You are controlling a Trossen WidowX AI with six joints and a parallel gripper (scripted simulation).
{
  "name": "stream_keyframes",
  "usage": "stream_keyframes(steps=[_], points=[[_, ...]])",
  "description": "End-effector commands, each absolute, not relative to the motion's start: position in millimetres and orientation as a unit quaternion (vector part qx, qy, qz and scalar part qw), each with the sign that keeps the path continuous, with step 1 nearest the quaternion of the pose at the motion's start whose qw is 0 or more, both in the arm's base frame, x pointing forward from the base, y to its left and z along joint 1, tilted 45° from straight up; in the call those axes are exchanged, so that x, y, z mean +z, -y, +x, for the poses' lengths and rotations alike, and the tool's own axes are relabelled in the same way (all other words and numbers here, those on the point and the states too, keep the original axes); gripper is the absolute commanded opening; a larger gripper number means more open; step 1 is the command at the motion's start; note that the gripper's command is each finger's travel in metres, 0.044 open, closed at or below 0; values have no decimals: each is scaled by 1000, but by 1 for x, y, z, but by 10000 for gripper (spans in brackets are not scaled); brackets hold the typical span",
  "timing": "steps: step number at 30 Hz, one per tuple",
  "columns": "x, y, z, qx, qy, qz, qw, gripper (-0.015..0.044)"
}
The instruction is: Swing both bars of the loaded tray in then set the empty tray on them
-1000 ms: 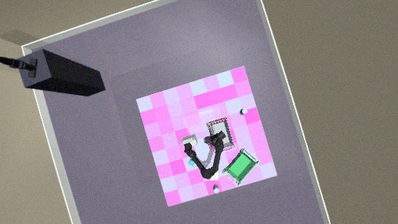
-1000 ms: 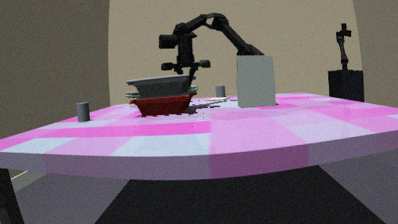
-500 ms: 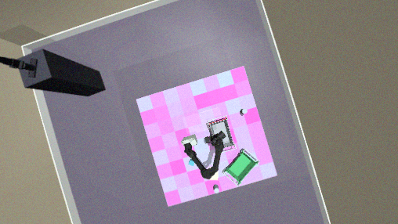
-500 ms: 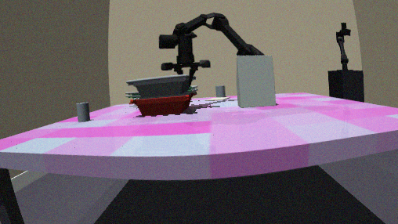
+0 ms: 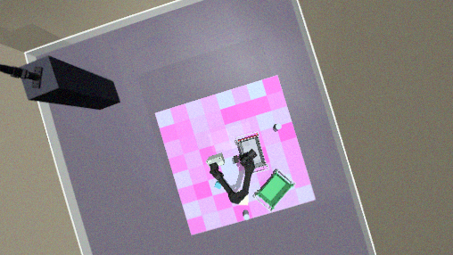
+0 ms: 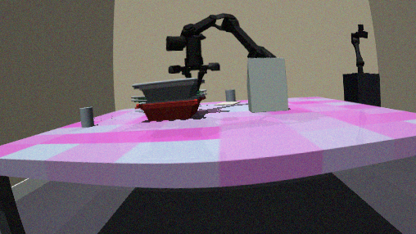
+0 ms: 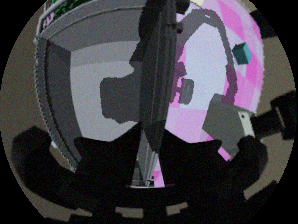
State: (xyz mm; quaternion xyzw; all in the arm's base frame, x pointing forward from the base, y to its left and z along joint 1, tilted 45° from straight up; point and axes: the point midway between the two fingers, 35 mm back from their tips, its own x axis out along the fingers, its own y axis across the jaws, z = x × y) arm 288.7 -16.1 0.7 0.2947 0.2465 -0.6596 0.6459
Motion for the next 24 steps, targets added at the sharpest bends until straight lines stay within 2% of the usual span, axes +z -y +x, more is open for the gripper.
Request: stream_keyframes(steps=[1, 24], points=[[-2, 23, 288, -666, -244, 296, 640, 88], [-2, 23, 288, -666, -244, 296, 640, 425]])
